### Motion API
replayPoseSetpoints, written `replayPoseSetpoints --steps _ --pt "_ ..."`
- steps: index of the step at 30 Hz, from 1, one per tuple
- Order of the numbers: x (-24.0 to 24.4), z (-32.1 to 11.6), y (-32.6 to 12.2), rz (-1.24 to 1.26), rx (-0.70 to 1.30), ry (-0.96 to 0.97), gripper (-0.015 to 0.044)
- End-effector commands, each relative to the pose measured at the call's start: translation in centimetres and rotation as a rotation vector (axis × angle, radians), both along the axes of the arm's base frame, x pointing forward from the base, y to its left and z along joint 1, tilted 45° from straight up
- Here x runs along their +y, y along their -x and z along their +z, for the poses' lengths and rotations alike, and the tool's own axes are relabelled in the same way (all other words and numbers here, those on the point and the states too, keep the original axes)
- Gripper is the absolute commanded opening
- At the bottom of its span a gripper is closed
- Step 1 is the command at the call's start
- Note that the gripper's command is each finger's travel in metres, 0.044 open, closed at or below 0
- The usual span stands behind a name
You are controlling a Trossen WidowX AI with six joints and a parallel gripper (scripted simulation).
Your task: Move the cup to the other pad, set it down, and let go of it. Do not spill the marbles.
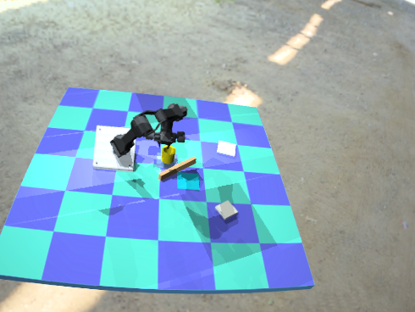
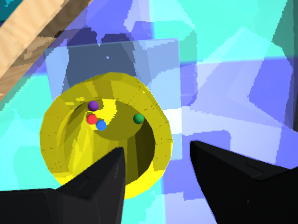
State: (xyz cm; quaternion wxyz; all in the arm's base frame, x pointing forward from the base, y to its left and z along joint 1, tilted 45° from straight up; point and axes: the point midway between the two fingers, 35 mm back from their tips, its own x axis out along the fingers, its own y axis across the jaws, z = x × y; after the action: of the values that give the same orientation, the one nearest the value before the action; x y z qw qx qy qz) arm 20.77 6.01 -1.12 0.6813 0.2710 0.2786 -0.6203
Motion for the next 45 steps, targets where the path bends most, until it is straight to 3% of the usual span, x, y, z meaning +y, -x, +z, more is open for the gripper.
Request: replayPoseSetpoints --steps 1,29,45 --pt "-0.7 -0.5 0.1 -0.001 0.007 0.008 0.0167" --pt "-3.4 -2.9 0.0 -0.002 0.006 0.012 0.0167" --pt "-3.1 -2.9 -0.1 -0.002 0.001 0.006 0.0060"
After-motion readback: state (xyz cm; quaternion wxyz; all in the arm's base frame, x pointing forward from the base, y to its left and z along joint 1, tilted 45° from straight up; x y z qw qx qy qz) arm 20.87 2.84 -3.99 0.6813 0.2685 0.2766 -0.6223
